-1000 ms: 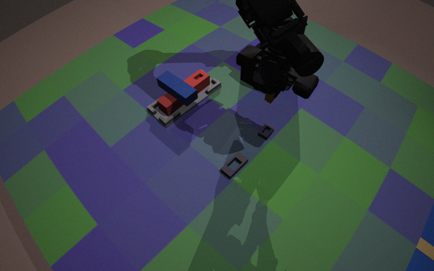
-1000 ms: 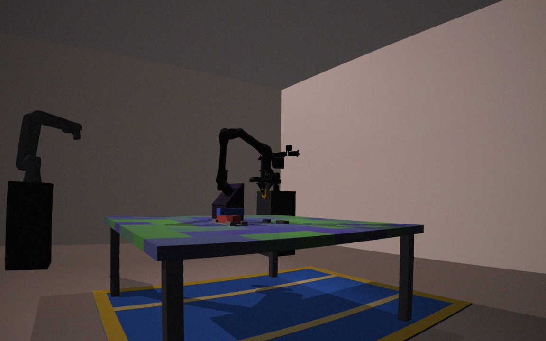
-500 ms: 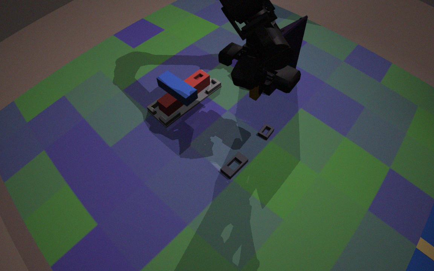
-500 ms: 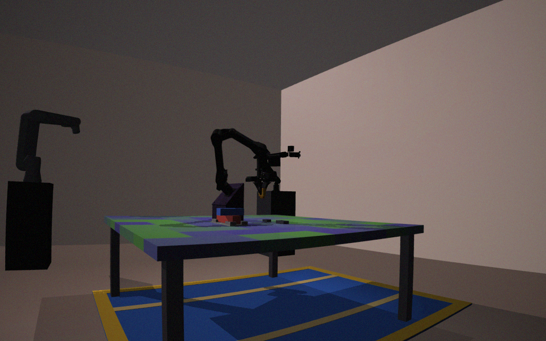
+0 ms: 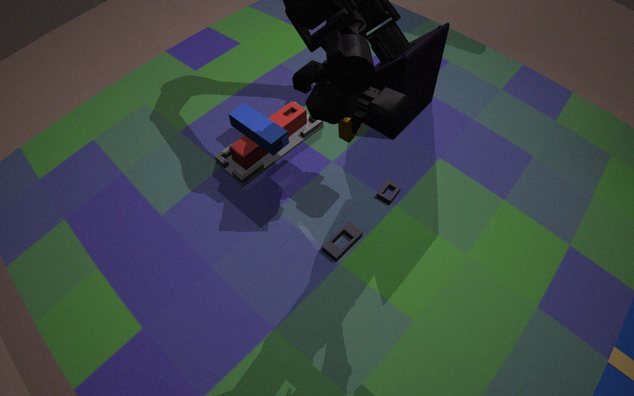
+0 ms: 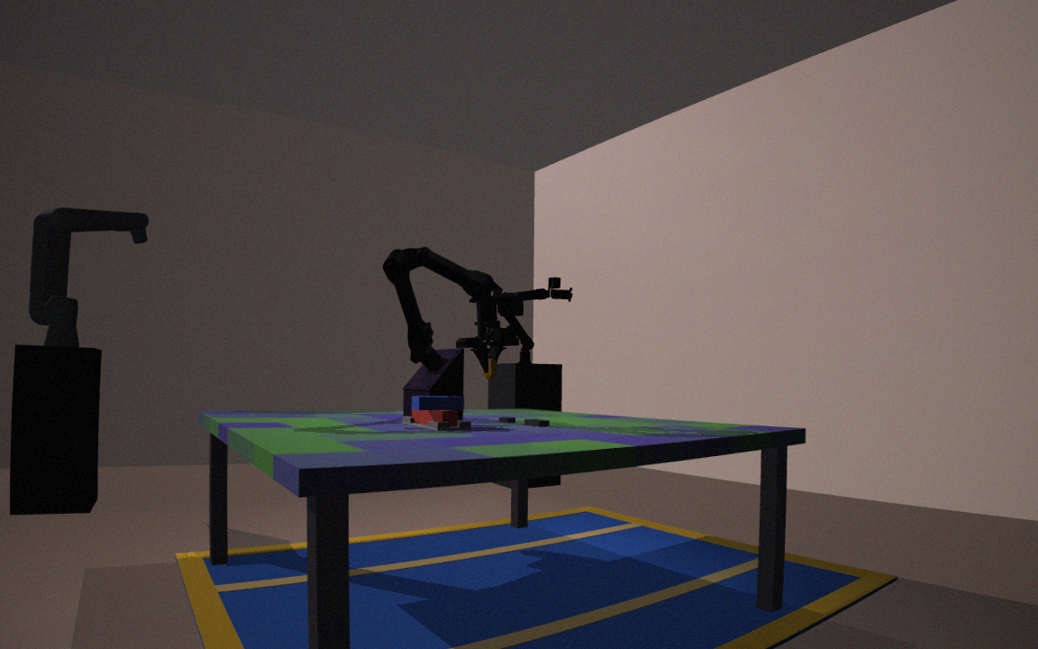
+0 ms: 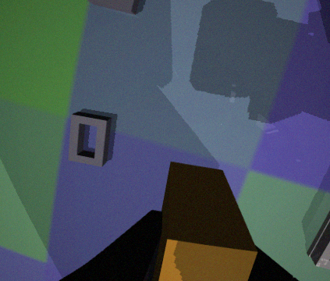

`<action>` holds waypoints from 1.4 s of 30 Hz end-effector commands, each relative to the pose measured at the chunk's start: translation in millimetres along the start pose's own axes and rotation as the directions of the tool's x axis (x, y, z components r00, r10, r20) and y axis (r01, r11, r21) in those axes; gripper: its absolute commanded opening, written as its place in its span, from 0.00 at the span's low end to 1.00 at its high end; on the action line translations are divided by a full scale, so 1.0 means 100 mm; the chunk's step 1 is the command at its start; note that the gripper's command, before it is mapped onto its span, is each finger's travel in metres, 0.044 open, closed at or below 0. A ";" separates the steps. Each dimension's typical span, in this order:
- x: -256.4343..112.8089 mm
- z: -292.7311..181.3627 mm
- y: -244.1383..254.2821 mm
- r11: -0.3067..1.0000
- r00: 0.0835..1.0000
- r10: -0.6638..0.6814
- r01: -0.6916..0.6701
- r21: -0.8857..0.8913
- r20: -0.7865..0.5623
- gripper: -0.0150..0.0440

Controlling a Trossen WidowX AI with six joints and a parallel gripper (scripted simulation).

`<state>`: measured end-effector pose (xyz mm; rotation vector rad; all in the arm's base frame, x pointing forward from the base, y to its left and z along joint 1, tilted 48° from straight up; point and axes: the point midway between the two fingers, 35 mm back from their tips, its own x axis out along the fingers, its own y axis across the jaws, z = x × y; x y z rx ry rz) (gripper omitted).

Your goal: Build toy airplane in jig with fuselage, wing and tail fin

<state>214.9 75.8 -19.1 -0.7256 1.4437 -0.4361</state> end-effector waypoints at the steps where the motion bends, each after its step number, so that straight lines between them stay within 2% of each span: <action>1: -0.01 0.03 -0.16 1.000 1.000 0.009 -0.009 0.004 0.015 0.25; 21: 0.08 0.01 -0.81 1.000 1.000 0.007 -0.008 0.029 0.027 0.25; 42: 0.21 -0.21 -1.44 0.998 0.999 -0.035 0.033 0.062 0.024 0.25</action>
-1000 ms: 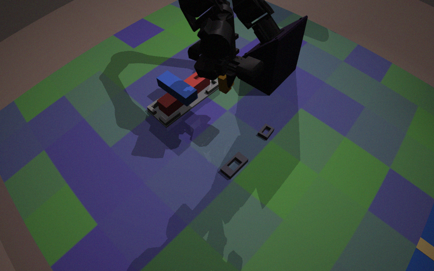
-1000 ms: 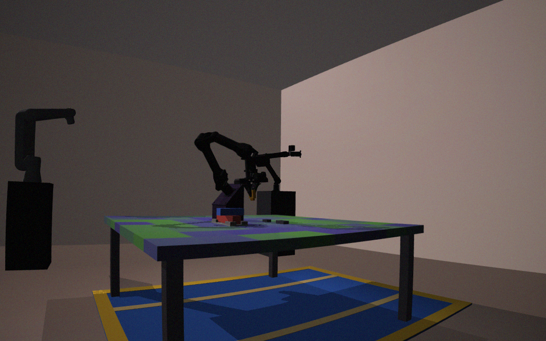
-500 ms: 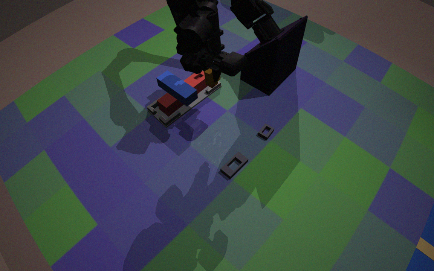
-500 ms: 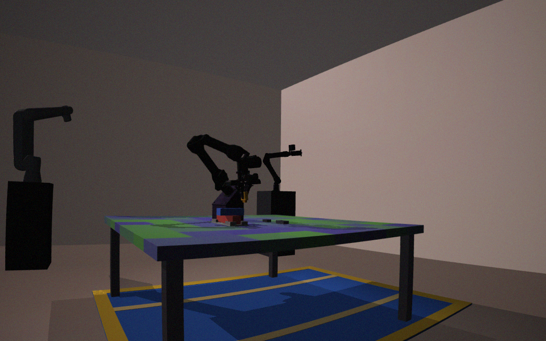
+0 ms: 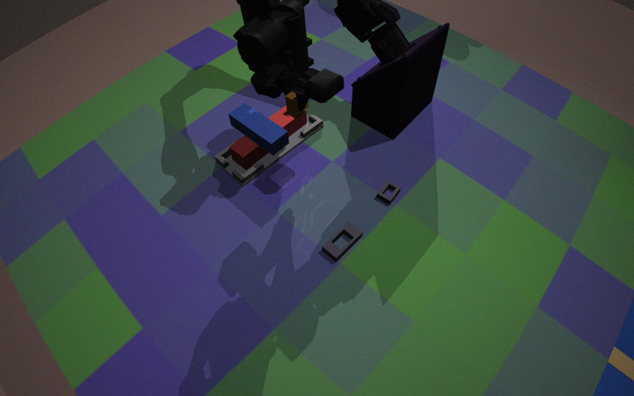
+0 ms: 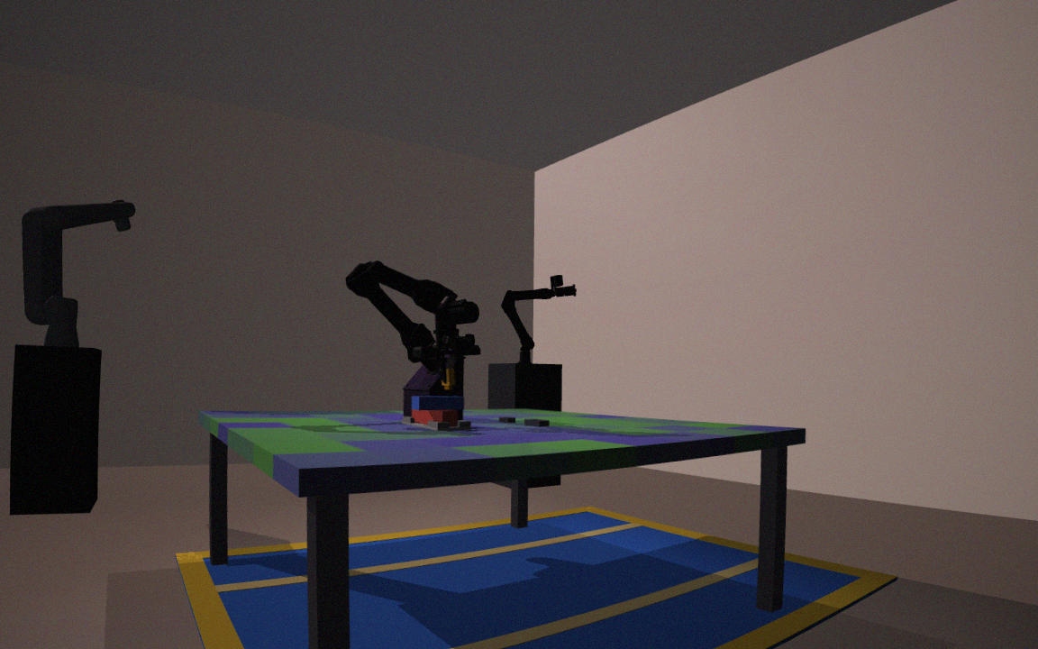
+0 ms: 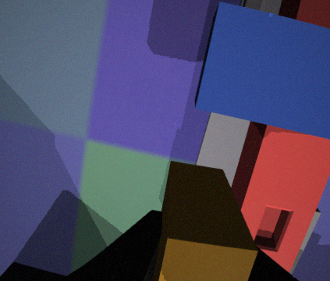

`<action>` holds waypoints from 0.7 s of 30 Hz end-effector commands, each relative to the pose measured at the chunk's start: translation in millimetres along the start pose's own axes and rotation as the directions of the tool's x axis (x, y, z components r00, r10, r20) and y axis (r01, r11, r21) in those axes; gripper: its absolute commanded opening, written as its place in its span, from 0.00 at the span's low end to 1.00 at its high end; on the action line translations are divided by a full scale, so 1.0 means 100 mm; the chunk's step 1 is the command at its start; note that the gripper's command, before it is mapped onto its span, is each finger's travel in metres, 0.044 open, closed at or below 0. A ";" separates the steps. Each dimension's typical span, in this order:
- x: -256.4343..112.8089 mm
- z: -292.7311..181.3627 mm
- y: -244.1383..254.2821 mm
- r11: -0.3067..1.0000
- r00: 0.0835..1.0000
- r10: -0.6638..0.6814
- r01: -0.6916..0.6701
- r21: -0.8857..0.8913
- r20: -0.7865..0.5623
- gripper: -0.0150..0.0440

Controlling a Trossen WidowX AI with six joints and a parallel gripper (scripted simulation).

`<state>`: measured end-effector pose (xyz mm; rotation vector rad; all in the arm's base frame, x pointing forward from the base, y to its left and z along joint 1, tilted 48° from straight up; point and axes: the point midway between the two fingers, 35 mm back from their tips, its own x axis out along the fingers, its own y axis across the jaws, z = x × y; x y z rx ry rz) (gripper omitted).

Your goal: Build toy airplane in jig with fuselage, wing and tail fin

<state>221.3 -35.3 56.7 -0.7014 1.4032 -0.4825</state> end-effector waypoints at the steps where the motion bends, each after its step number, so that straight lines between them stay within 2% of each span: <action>1: 0.02 -0.06 -0.15 1.000 1.000 -0.015 0.014 0.010 0.007 0.25; 19: 0.11 -0.32 -0.56 0.997 0.998 -0.068 0.068 0.034 -0.014 0.25; 21: 0.11 -0.33 -0.56 0.997 0.998 -0.068 0.068 0.034 -0.014 0.34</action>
